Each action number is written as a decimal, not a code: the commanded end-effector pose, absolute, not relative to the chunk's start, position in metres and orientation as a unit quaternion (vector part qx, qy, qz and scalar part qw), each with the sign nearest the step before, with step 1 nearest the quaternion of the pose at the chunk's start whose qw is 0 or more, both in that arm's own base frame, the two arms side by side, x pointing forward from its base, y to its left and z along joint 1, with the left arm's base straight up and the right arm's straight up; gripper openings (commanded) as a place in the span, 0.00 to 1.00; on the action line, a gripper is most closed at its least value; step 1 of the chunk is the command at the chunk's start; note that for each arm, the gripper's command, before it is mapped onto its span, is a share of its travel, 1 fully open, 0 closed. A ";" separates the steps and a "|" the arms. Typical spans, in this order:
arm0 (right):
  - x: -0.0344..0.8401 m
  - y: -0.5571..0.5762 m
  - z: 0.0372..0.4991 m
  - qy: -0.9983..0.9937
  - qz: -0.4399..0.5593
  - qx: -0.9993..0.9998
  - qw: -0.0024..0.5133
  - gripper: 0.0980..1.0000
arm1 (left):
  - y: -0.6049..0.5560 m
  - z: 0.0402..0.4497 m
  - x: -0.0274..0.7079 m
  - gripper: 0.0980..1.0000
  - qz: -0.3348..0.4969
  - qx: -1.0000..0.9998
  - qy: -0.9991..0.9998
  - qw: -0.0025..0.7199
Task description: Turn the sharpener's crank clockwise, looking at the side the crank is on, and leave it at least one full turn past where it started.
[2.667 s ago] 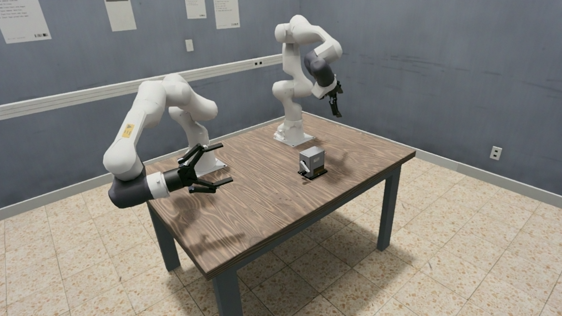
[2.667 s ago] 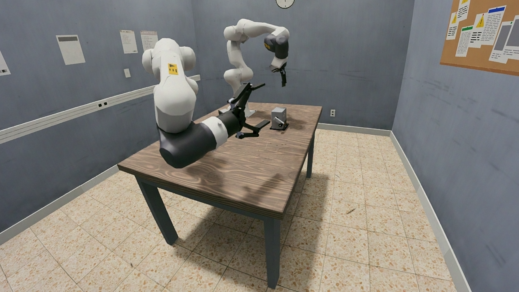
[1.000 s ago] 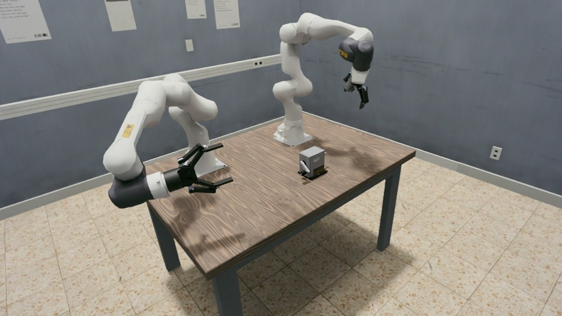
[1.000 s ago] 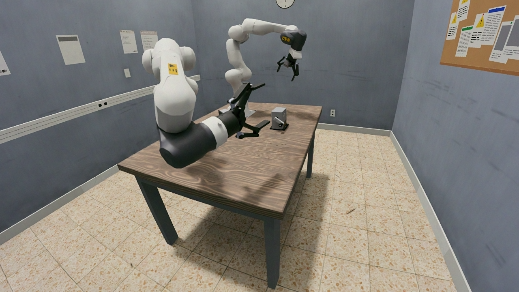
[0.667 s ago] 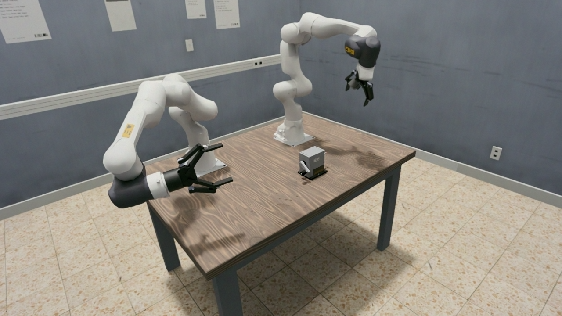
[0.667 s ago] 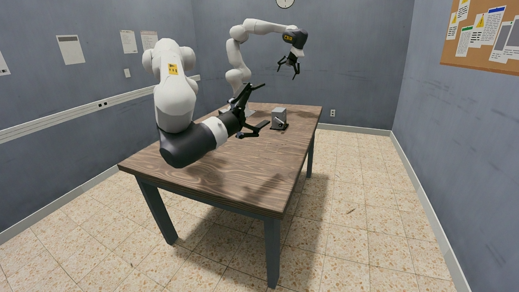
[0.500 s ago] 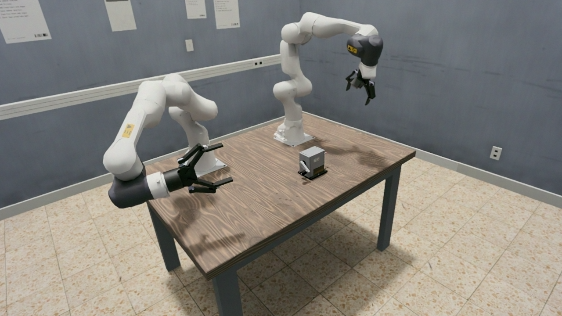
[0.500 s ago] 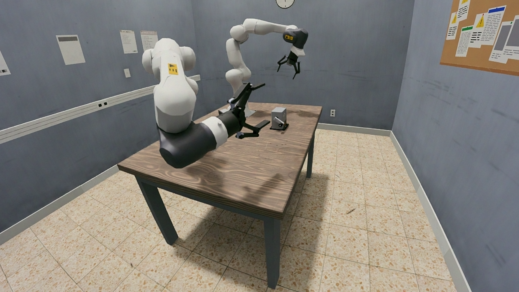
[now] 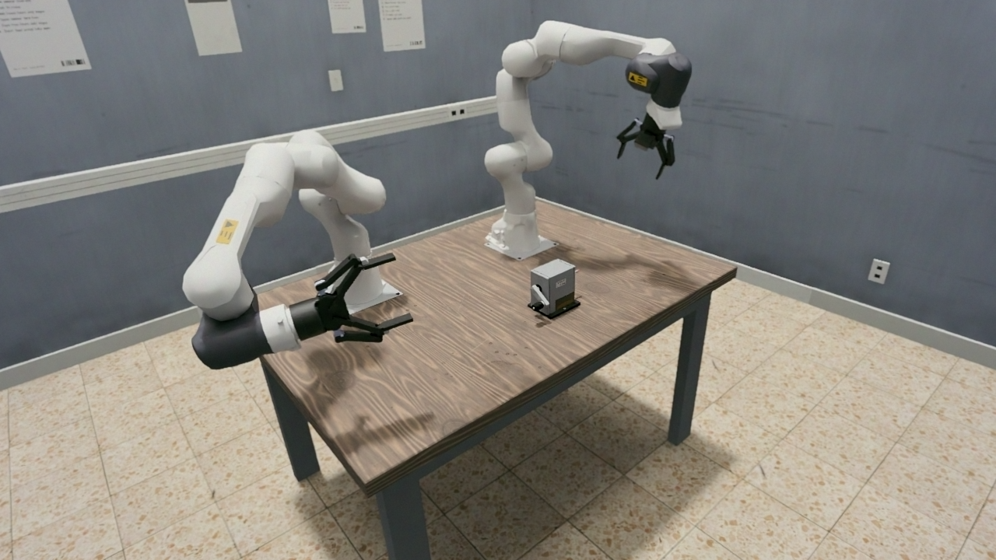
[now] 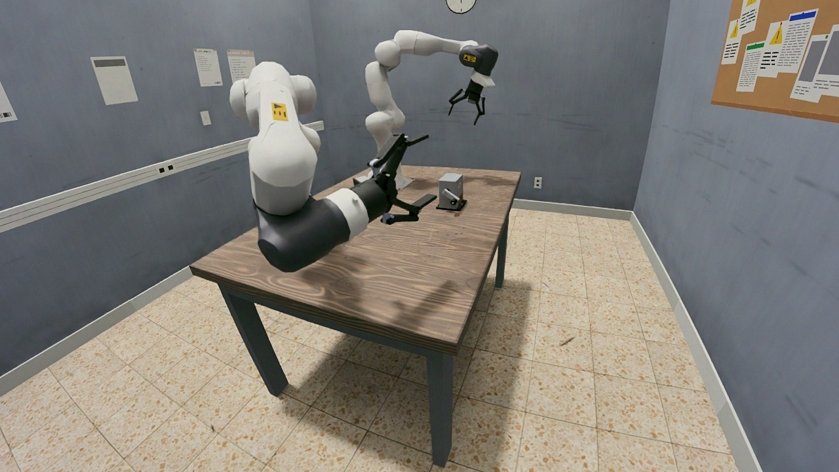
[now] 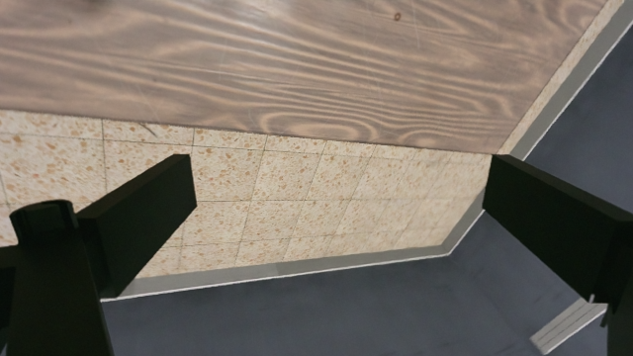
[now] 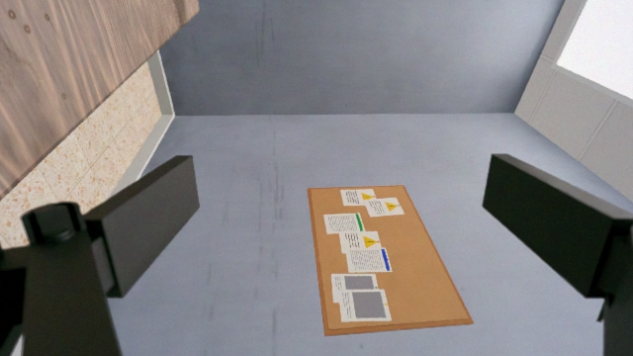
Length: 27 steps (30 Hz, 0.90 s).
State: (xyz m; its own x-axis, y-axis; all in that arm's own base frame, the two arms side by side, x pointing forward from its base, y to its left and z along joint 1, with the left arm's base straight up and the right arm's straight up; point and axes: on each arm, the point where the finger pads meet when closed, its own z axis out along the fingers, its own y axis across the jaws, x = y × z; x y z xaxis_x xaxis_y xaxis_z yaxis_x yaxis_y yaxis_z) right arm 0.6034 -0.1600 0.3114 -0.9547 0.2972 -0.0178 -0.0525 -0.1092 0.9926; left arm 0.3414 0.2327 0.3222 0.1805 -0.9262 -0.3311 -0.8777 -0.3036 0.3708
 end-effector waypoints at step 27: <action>0.603 -0.160 0.312 0.657 0.739 0.093 0.118 1.00 | 0.317 0.335 0.310 1.00 -0.194 0.902 -0.383 0.044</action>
